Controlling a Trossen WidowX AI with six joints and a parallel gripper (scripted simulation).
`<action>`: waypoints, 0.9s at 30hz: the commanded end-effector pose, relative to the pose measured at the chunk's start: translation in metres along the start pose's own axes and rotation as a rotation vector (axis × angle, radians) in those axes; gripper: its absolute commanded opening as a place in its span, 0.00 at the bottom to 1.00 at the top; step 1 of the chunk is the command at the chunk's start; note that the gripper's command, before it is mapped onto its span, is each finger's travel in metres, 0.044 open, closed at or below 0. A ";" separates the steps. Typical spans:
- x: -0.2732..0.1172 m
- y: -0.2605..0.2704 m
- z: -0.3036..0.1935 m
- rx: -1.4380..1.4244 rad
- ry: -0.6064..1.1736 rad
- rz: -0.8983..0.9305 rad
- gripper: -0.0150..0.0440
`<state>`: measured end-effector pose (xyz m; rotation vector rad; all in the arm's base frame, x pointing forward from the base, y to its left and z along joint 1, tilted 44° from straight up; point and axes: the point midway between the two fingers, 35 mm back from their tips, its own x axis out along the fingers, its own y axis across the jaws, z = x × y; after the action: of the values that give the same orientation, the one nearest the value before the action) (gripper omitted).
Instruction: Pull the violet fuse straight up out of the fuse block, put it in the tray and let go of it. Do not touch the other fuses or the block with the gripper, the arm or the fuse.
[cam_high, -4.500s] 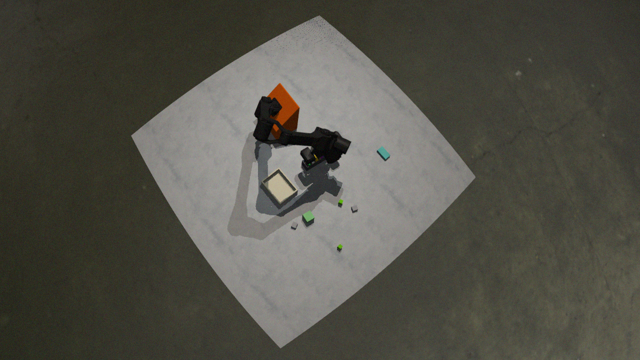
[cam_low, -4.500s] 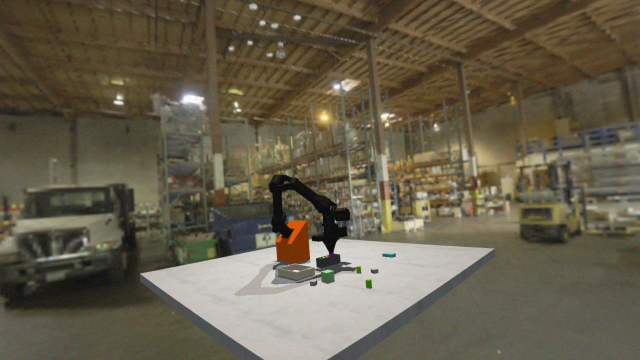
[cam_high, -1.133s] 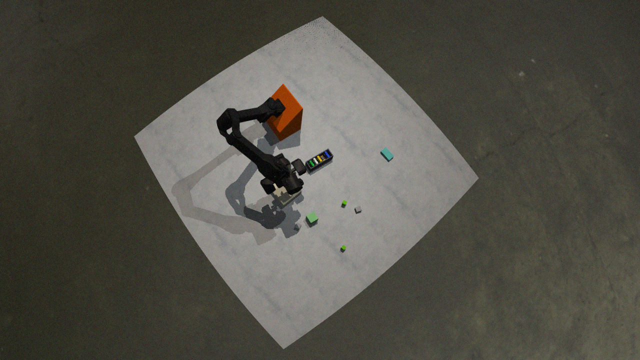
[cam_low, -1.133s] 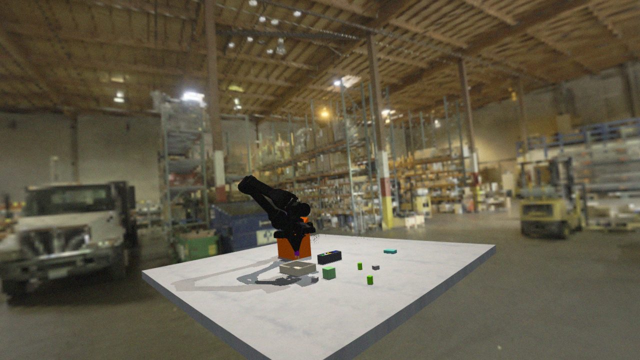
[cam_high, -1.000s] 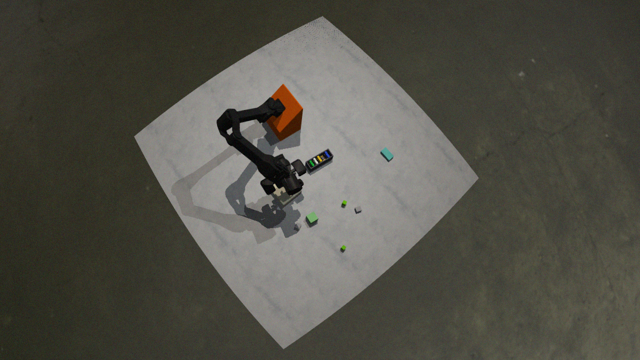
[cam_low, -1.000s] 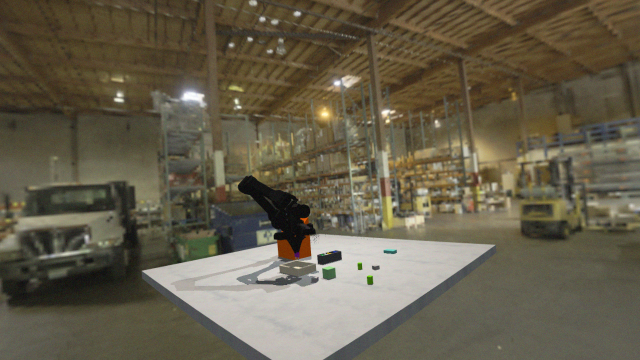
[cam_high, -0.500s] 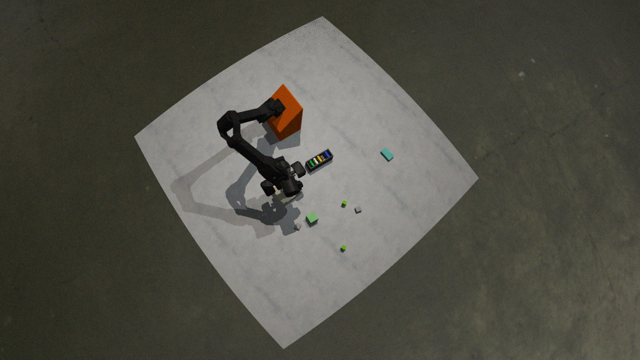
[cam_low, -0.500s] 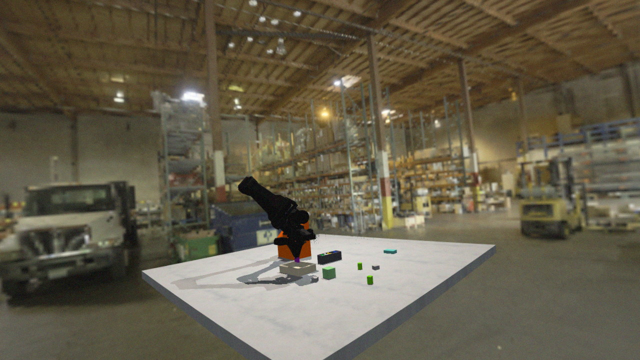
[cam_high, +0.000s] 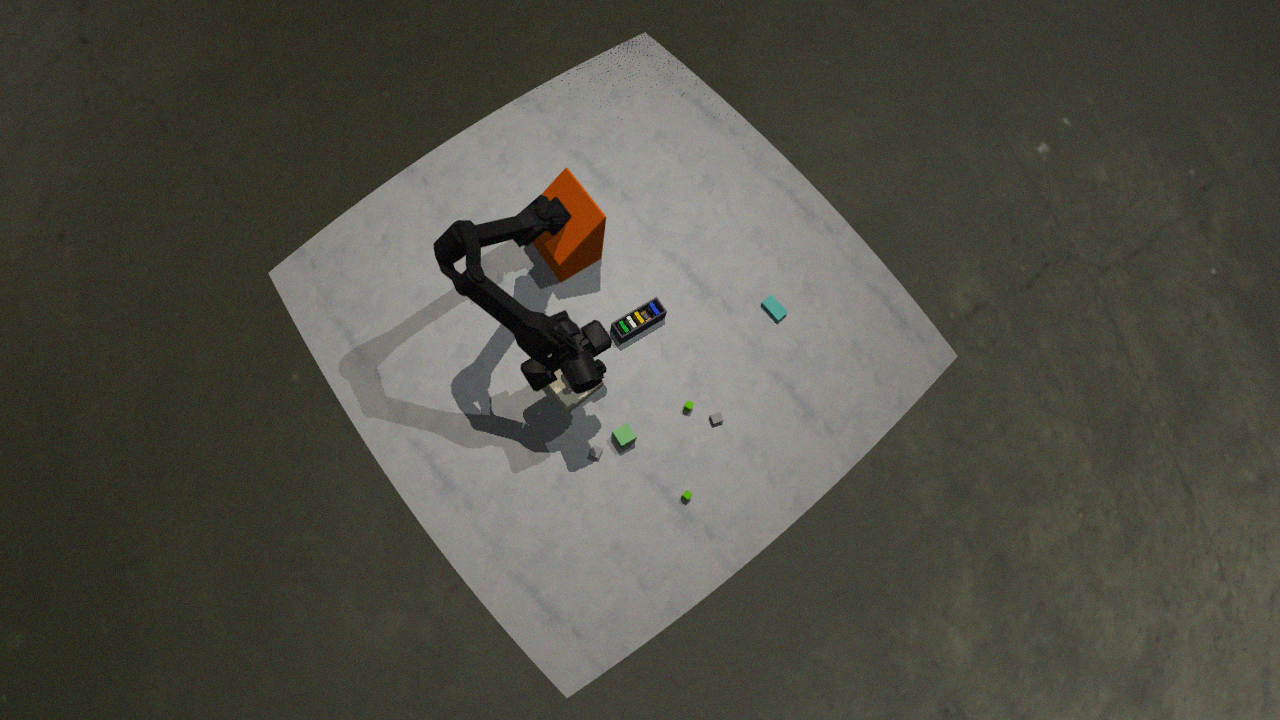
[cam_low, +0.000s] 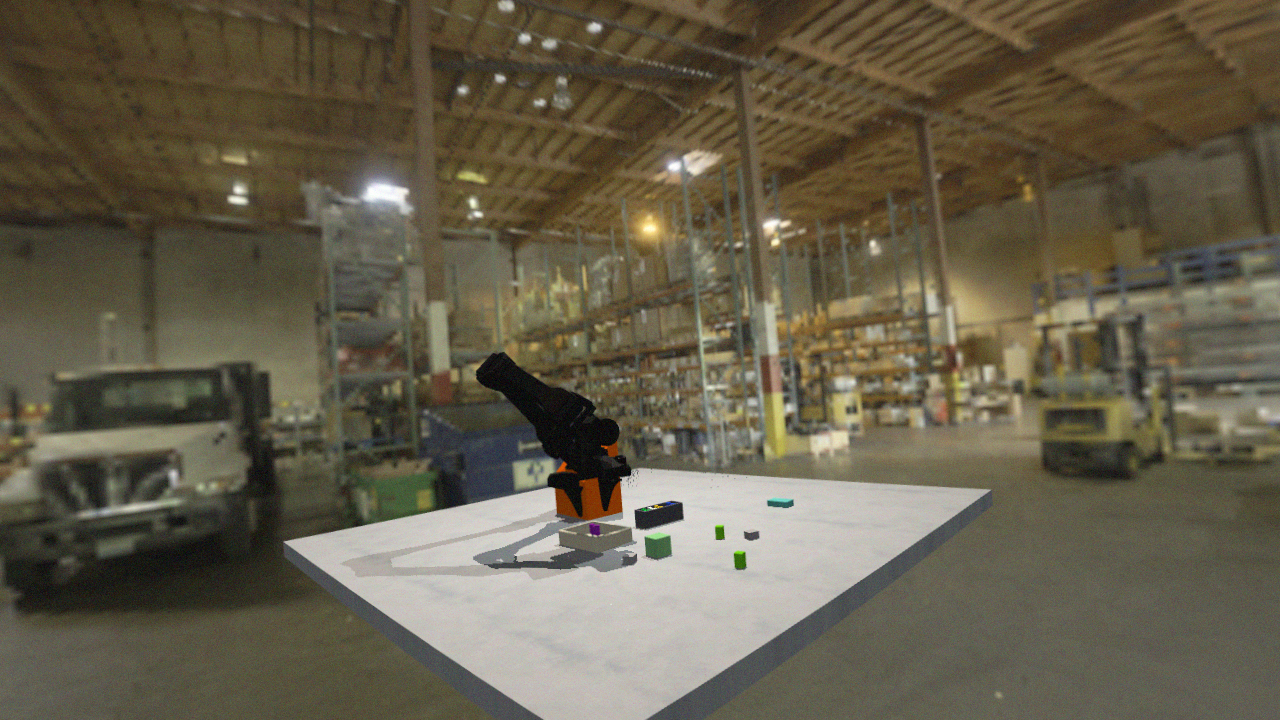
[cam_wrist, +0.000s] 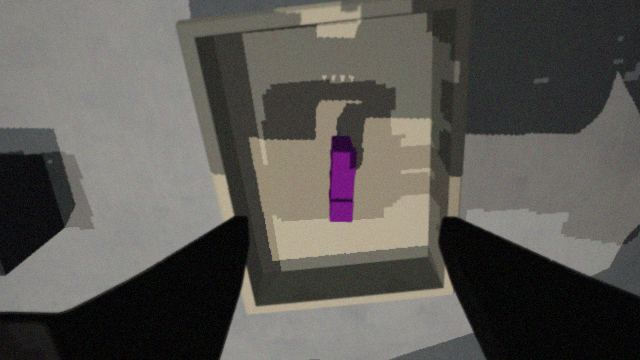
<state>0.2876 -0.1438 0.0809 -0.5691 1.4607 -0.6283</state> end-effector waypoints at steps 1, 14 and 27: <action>-0.028 0.001 0.001 0.000 -0.009 0.001 0.81; -0.030 0.001 0.001 -0.003 -0.010 0.004 0.81; -0.030 0.001 0.001 -0.003 -0.010 0.004 0.81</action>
<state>0.2885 -0.1219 0.1022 -0.5707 1.4532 -0.6194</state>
